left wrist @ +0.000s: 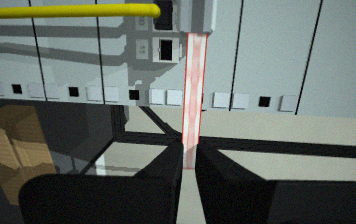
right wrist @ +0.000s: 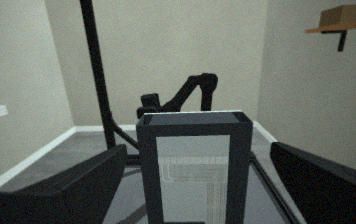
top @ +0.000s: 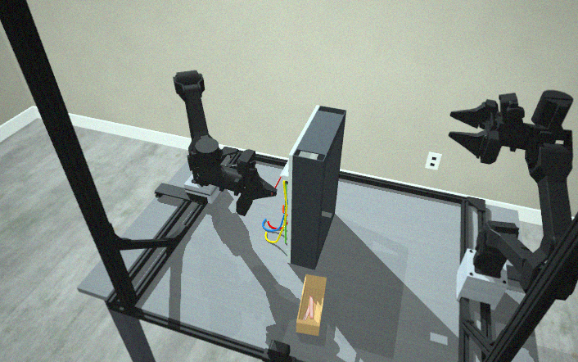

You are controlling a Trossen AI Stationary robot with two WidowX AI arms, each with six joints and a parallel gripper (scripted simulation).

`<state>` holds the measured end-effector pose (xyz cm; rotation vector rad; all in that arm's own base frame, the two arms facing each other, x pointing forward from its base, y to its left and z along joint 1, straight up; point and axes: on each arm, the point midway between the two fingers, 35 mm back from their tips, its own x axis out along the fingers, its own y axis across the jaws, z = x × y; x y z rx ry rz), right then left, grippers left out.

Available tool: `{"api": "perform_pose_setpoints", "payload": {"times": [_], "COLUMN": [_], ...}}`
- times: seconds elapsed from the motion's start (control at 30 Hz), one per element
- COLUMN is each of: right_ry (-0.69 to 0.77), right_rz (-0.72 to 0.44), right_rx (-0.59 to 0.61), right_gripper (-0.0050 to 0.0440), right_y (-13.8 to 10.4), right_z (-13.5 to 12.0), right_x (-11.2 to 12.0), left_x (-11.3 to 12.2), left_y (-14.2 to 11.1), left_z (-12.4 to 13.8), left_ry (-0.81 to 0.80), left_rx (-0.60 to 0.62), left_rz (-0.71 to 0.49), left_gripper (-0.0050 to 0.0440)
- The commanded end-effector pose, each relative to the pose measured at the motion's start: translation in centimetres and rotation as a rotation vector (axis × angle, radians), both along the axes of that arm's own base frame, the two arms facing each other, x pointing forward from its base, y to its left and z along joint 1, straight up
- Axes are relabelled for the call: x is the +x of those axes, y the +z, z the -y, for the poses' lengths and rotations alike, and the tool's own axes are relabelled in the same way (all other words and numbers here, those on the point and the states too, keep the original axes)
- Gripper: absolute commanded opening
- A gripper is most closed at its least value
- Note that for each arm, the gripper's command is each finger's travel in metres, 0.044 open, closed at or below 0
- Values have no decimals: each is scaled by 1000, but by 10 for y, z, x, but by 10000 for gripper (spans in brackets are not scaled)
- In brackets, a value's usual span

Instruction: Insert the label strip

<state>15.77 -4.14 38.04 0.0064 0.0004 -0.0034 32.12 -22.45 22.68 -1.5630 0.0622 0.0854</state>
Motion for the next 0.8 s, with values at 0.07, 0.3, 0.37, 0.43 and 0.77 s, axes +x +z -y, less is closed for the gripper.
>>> {"api": "perform_pose_setpoints", "payload": {"times": [0.07,0.3,0.37,0.43,0.77], "right_ry": [3,3,3,3,3], "right_rz": [1,1,1,1,1], "right_rx": [-12,-12,-12,-12,-12], "right_gripper": [440,440,440,440,440], "right_y": [3,3,3,3,3], "right_z": [-2,-2,-2,-2,-2], "right_x": [0,0,0,0,0], "left_x": [1,1,1,1,1], "left_y": [12,11,11,11,11], "left_z": [-1,-2,-2,-2,0], "left_ry": [2,2,2,2,2], "left_rx": [-23,-23,-23,-23,-24], "left_rz": [19,19,19,19,19], "left_gripper": [-50,-50,-50,-50,-50]}}
